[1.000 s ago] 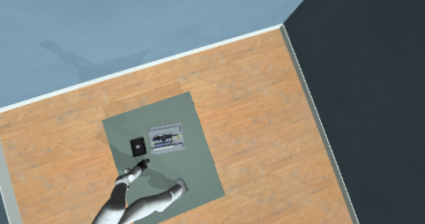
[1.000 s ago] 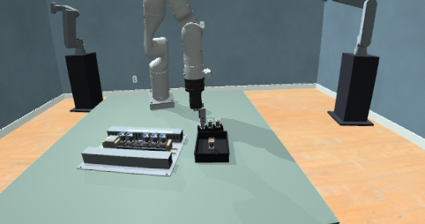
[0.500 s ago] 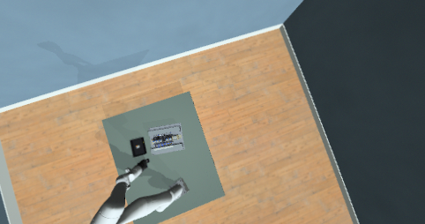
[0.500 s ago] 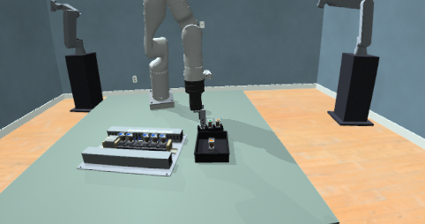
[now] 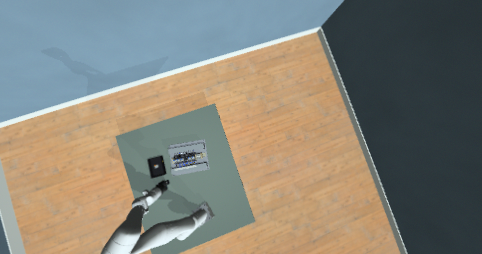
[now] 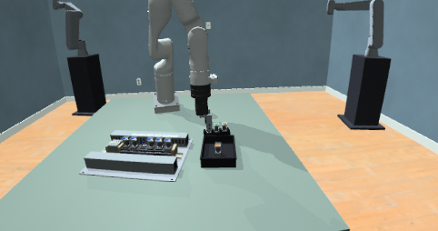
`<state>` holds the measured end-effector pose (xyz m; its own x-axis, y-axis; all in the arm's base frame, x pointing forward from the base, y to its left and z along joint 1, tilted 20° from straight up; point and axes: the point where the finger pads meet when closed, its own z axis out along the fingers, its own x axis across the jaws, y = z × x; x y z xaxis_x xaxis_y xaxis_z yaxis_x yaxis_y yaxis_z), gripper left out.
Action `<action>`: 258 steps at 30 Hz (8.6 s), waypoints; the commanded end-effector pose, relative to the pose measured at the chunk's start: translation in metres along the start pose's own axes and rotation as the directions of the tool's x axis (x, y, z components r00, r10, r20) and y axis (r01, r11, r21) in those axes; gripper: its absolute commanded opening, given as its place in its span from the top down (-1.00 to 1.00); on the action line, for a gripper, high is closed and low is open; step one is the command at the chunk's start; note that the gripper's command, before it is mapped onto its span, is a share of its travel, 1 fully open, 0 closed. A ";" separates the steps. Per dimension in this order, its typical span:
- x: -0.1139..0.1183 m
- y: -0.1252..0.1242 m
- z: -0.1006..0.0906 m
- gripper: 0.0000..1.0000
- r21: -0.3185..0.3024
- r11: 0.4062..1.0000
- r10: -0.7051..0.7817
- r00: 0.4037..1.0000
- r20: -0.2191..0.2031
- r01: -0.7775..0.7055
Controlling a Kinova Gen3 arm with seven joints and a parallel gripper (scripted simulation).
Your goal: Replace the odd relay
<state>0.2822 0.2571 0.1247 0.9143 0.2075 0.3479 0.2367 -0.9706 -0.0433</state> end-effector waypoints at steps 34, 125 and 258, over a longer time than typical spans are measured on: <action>-0.003 -0.001 0.020 -1.00 0.000 1.000 -0.001 1.000 0.002 0.001; -0.003 -0.001 0.019 1.00 0.000 1.000 -0.003 1.000 0.004 0.003; 0.000 -0.001 -0.075 1.00 -0.001 1.000 -0.003 1.000 0.006 0.003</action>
<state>0.2550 0.2478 0.1896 0.9182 0.2156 0.3322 0.2413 -0.9697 -0.0374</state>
